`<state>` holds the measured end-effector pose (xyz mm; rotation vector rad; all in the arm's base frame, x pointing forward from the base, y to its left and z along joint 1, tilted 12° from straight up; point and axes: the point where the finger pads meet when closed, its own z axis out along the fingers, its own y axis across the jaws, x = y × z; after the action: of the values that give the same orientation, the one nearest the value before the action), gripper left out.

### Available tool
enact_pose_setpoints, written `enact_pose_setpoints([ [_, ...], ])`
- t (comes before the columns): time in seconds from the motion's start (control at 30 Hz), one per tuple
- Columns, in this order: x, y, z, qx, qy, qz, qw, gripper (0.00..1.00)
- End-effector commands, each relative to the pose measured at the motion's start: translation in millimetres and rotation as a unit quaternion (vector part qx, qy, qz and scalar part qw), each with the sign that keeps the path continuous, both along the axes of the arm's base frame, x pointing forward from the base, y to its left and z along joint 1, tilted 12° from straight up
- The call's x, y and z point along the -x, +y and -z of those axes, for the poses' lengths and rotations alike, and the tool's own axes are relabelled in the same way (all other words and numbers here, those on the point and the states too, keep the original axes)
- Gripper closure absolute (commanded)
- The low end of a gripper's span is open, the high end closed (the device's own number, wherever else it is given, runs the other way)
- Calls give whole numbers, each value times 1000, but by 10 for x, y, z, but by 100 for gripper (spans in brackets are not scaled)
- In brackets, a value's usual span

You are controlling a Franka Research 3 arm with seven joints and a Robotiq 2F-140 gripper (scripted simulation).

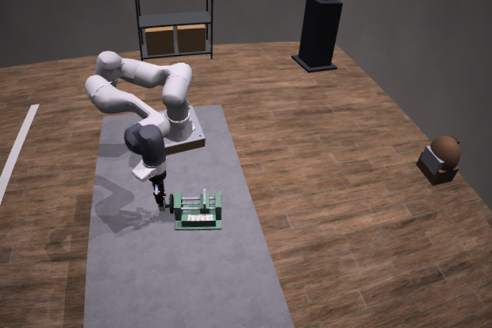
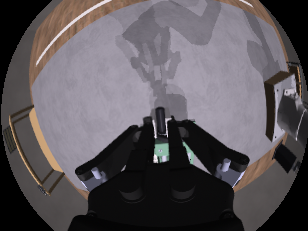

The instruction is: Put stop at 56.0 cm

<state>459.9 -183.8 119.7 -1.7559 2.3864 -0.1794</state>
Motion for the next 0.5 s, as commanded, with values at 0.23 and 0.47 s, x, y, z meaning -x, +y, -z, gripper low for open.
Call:
enact_pose_setpoints([
  [0.23, -80, -6, 157, 0, -1, 0, 1000, 96],
  [0.47, -73, 7, 303, 0, -1, 0, 1000, 96],
])
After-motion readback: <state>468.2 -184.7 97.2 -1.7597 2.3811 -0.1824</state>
